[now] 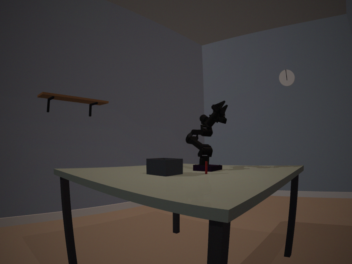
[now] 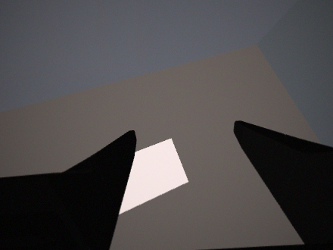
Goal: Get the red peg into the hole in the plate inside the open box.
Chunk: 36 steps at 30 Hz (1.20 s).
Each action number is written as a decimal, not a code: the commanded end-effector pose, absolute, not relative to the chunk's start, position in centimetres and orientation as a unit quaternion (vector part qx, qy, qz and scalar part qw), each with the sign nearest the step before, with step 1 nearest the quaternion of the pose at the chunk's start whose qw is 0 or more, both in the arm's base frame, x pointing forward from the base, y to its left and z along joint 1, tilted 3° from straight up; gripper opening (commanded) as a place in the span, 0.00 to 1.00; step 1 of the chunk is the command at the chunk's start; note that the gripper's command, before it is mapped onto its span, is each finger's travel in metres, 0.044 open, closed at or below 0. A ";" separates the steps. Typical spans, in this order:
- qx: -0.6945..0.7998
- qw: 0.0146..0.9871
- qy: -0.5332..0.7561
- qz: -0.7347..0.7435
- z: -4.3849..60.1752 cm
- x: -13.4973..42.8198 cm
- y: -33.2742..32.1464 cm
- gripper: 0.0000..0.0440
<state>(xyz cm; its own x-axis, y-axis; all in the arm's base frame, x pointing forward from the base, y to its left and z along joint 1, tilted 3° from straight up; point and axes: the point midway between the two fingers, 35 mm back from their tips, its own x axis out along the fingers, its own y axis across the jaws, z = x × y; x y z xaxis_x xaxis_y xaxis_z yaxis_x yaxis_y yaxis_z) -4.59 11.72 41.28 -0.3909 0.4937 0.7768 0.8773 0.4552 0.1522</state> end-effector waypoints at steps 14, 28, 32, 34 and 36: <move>-0.416 0.465 -0.778 -0.079 41.9 -1.7 13.6 1.00; -0.379 0.585 -0.708 0.116 41.4 1.8 16.0 1.00; -0.364 0.618 -0.677 0.166 41.0 3.0 16.6 1.00; -0.356 0.634 -0.659 0.190 40.8 3.5 17.0 1.00; -0.348 0.651 -0.641 0.213 40.5 4.1 17.3 1.00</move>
